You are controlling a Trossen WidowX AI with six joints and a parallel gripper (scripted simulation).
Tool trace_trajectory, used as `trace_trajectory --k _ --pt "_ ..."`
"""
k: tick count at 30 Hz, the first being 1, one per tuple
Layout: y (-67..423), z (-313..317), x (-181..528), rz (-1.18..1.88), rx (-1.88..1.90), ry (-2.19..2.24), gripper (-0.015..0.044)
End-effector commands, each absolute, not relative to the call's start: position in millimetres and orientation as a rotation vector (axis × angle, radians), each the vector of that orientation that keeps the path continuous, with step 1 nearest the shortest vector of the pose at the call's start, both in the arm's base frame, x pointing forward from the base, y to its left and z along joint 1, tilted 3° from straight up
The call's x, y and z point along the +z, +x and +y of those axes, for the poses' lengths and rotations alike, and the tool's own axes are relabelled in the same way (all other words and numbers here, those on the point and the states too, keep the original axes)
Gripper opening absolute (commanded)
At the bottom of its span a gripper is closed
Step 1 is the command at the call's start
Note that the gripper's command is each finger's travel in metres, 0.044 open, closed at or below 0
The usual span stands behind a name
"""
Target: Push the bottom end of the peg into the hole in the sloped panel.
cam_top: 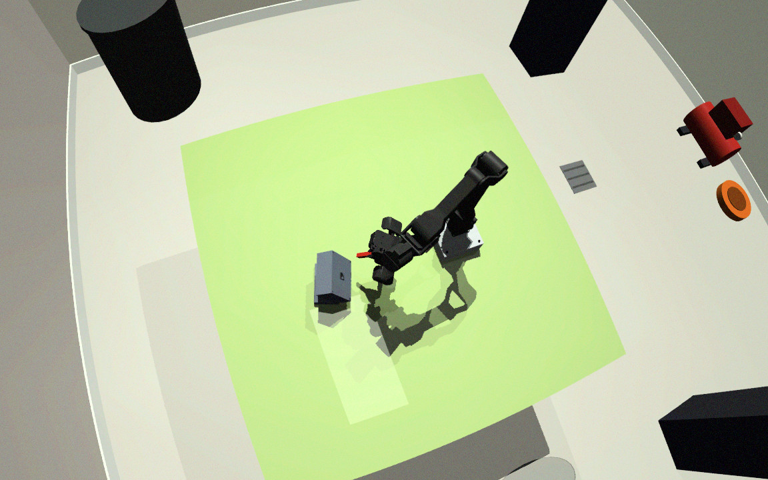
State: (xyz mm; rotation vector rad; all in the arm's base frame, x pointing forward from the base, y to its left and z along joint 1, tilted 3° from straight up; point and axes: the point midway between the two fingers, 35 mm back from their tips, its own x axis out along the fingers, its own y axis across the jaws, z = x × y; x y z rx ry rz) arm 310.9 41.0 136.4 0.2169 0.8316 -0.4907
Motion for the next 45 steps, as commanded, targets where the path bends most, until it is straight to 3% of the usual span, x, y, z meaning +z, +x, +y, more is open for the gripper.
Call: trace_trajectory --k 1,45 --pt "308 43 137 0.811 -0.486 0.213 0.0" --pt "297 87 147 0.65 -0.366 0.149 0.0"
